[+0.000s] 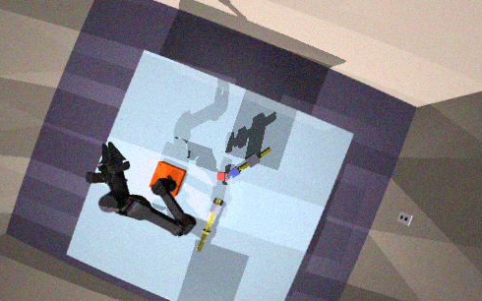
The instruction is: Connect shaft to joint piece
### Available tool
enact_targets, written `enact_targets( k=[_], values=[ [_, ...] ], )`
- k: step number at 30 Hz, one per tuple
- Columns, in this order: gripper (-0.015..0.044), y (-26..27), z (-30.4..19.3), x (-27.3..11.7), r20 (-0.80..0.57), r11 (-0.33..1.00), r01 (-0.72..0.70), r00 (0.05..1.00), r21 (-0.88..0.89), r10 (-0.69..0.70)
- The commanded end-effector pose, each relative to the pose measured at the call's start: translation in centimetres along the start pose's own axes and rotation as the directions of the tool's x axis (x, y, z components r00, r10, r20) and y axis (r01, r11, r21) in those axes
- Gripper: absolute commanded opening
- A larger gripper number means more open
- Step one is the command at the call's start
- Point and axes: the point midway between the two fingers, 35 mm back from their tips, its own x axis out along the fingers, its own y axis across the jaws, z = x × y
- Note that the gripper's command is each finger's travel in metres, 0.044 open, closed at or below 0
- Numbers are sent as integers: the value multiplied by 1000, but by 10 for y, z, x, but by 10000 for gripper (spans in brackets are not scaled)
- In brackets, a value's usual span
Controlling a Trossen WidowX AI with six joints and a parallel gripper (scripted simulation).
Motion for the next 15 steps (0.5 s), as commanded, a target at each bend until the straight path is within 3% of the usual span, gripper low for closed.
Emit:
enact_targets(
  k=[1,15],
  values=[
    [426,0,0,0,0,1000,0,1000,0,0],
    [440,9,-36,21,-190,999,9,982,43,0]
  ],
)
